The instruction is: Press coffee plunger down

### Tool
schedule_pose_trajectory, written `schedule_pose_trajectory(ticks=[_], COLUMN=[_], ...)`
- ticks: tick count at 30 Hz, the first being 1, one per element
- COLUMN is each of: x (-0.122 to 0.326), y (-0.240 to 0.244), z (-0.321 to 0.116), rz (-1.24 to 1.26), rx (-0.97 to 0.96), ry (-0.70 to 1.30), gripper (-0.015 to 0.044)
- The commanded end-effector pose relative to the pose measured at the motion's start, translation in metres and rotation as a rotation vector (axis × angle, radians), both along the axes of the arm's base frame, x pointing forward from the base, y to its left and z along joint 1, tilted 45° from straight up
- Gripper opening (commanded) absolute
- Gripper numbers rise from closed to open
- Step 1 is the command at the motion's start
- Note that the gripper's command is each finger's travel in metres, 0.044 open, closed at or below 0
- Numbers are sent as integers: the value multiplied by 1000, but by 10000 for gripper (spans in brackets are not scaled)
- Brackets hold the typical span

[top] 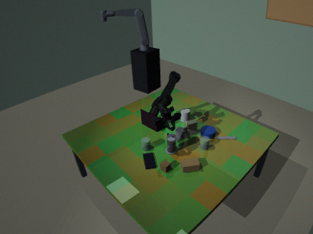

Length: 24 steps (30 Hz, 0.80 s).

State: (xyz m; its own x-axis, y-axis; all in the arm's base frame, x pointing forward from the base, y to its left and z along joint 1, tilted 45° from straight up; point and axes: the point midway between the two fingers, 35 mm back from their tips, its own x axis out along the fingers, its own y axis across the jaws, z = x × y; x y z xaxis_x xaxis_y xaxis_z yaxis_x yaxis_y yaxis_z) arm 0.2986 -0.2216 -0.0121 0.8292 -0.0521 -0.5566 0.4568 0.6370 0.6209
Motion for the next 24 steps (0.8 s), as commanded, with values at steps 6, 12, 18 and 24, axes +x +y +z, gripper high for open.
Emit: schedule_pose_trajectory(ticks=[6,12,18,24], x=[-1,5,9,11], y=[30,33,31,29], z=[-29,-35,-37,-37], rz=[27,27,27,27], rx=[60,60,60,60], ry=[47,45,44,44], gripper=[116,116,116,116])
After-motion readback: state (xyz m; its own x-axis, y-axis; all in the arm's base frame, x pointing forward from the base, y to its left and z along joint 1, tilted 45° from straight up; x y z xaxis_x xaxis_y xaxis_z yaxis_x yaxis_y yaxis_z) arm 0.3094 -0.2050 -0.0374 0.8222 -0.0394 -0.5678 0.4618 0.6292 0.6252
